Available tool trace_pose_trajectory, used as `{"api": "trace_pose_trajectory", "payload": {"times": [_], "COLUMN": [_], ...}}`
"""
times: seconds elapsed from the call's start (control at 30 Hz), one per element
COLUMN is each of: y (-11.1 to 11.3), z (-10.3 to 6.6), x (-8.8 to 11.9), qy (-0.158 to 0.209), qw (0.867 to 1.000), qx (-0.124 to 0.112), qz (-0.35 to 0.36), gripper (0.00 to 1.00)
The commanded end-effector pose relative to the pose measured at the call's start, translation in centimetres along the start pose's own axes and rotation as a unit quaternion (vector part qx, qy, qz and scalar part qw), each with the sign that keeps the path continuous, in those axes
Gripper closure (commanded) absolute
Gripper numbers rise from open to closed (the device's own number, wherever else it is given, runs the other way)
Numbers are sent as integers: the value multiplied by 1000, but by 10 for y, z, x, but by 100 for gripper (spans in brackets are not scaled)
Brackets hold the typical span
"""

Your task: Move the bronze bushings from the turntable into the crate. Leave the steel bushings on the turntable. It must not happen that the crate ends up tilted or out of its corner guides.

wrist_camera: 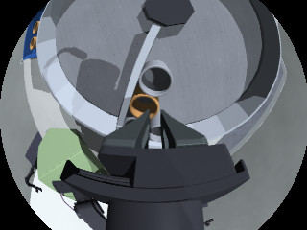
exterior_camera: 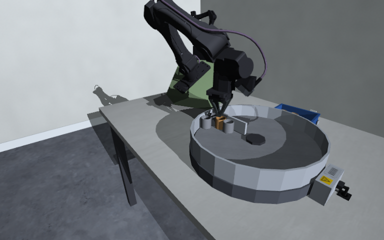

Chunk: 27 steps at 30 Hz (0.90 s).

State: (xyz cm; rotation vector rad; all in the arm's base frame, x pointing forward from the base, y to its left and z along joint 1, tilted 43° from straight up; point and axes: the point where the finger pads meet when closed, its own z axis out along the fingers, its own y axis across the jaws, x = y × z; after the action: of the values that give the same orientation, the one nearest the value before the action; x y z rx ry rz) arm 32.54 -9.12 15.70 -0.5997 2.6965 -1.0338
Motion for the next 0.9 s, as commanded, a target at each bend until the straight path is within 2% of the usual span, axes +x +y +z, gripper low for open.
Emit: {"api": "trace_pose_trajectory", "payload": {"times": [0.0,0.2,0.3,0.87], "y": [-11,-13,-11,-7], "z": [-22,-18,-7,-10], "x": [-11,-17,-8,-12], "qy": [-32,-43,-29,-35], "qw": [999,999,999,999], "qx": [12,13,10,9], "qz": [11,13,13,8], "gripper": [85,85,85,85]}}
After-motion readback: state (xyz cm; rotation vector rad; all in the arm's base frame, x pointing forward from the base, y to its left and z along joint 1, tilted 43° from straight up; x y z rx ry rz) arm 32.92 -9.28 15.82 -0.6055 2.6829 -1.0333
